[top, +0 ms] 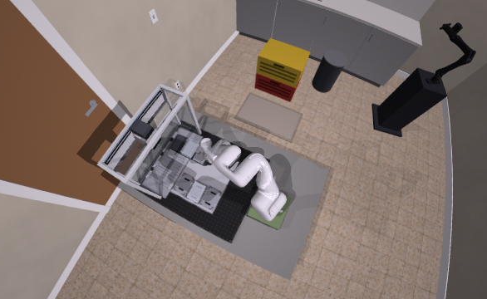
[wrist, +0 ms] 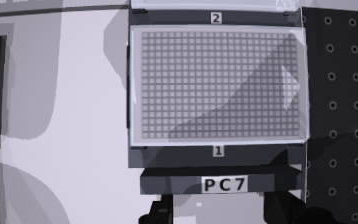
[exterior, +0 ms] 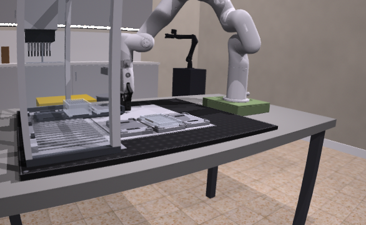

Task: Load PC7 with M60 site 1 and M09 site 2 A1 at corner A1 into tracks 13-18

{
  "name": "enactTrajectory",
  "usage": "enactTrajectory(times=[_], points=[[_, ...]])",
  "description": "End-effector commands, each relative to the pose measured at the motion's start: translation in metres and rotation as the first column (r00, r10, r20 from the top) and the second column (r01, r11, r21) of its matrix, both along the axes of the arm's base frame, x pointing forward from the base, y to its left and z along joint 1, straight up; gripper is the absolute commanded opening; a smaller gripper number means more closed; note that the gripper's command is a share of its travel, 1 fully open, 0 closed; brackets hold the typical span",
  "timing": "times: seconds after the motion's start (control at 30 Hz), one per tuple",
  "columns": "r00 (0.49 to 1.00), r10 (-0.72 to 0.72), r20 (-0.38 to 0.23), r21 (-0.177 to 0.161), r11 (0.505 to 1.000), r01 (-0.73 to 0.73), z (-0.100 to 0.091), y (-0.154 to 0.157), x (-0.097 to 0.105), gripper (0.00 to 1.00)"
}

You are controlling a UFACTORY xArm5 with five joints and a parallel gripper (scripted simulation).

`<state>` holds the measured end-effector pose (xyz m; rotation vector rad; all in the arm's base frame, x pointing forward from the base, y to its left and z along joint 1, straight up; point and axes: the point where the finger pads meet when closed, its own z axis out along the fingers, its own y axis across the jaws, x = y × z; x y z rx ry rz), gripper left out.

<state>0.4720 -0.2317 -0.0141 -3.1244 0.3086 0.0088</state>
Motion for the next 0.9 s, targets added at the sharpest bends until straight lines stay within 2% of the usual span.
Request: enactTrajectory(times=[0.0, 0.87], points=[[1.000, 0.000, 0.005, -0.001, 1.000, 0.000, 0.0018, -0.0014, 0.0050, 0.81], [1.000, 0.000, 0.005, -0.001, 1.000, 0.000, 0.0018, -0.0030, 0.0130, 0.81]])
